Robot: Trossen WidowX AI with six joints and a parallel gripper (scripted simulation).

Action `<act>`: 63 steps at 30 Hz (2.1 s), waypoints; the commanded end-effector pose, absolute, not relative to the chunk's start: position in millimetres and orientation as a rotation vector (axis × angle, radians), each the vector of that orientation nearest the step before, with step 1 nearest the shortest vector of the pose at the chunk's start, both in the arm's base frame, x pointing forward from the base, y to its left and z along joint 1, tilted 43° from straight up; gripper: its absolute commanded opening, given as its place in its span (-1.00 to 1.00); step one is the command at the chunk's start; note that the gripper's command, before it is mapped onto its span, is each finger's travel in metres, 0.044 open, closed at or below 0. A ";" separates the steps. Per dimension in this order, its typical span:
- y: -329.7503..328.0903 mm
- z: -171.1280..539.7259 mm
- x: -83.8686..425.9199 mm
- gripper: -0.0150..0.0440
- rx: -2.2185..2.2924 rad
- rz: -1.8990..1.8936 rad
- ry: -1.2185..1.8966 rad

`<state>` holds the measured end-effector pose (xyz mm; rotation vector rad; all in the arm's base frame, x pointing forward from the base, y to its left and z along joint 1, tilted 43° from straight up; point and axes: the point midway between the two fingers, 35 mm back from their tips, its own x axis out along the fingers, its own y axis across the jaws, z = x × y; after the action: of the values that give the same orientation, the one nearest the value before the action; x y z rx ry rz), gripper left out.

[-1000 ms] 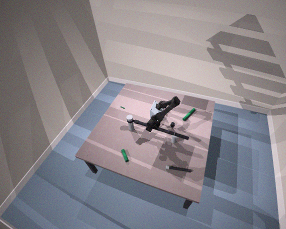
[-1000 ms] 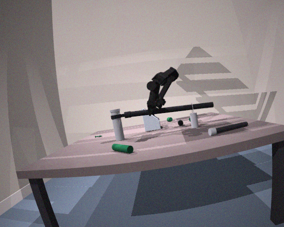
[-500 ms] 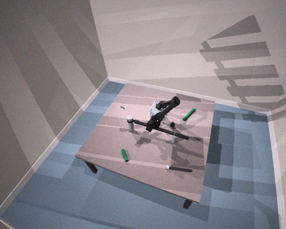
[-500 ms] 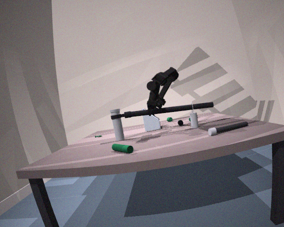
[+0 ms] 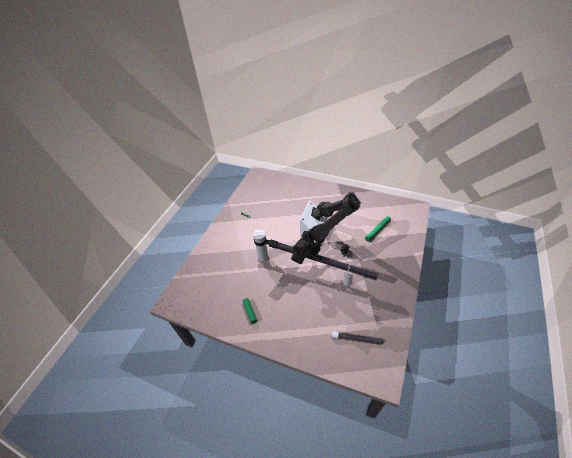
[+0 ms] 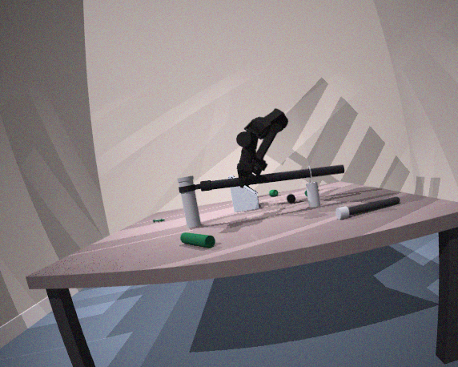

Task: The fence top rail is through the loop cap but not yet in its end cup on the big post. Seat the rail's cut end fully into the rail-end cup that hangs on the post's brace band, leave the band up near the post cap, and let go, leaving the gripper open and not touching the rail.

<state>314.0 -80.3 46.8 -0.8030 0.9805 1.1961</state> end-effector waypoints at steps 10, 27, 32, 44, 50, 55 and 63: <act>-81.9 45.3 313.2 -0.49 -0.801 1.195 0.981; -83.2 44.4 312.5 -0.49 -0.800 1.194 0.984; -83.6 44.3 312.3 -0.49 -0.800 1.194 0.984; -79.4 45.2 313.7 -0.49 -0.797 1.199 0.977; -79.9 44.8 313.7 -0.49 -0.797 1.199 0.977; -82.4 42.9 313.1 -0.49 -0.797 1.199 0.977; -87.5 40.6 311.9 -0.49 -0.797 1.199 0.978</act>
<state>313.7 -78.5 43.1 -0.7877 0.9680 1.2076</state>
